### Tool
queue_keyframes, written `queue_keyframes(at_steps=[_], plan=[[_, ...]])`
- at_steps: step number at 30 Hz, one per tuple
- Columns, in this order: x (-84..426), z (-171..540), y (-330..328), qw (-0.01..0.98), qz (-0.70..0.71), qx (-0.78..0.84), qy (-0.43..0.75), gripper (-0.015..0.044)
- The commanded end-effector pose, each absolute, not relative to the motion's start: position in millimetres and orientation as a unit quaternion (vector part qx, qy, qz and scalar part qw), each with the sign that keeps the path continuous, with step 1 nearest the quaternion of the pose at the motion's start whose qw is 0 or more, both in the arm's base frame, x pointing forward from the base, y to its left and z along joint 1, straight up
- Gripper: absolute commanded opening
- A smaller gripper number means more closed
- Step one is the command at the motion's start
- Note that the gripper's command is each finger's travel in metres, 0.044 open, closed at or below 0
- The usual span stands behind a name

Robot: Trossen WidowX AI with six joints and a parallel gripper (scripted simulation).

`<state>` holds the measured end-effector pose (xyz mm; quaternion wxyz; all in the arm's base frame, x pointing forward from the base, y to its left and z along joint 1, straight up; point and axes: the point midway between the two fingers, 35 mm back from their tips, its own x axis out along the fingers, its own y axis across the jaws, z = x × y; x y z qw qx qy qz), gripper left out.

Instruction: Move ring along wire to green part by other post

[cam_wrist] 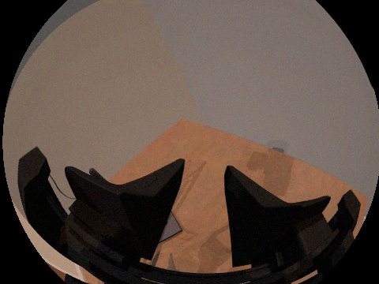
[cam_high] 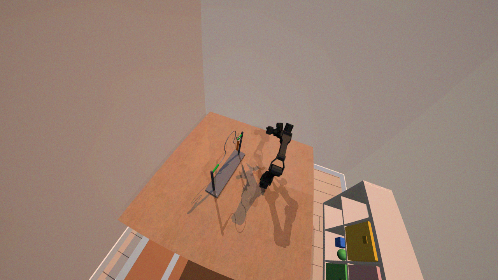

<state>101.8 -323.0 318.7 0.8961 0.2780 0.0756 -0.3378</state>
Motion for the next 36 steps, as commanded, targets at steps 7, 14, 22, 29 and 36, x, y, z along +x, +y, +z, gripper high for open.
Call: queue_keyframes(at_steps=[7, 14, 22, 29, 36], plan=[[130.6, 280.1, -285.4, 0.930, -0.282, 0.221, 0.082, 0.0160], [148.5, 245.6, -254.3, 0.950, -0.239, 0.181, 0.085, 0.0160], [164.2, 203.8, -214.8, 0.969, -0.189, 0.135, 0.085, 0.0160], [173.4, 165.6, -177.4, 0.981, -0.145, 0.095, 0.082, 0.0160], [178.0, 126.4, -138.1, 0.990, -0.100, 0.055, 0.077, 0.0160]])
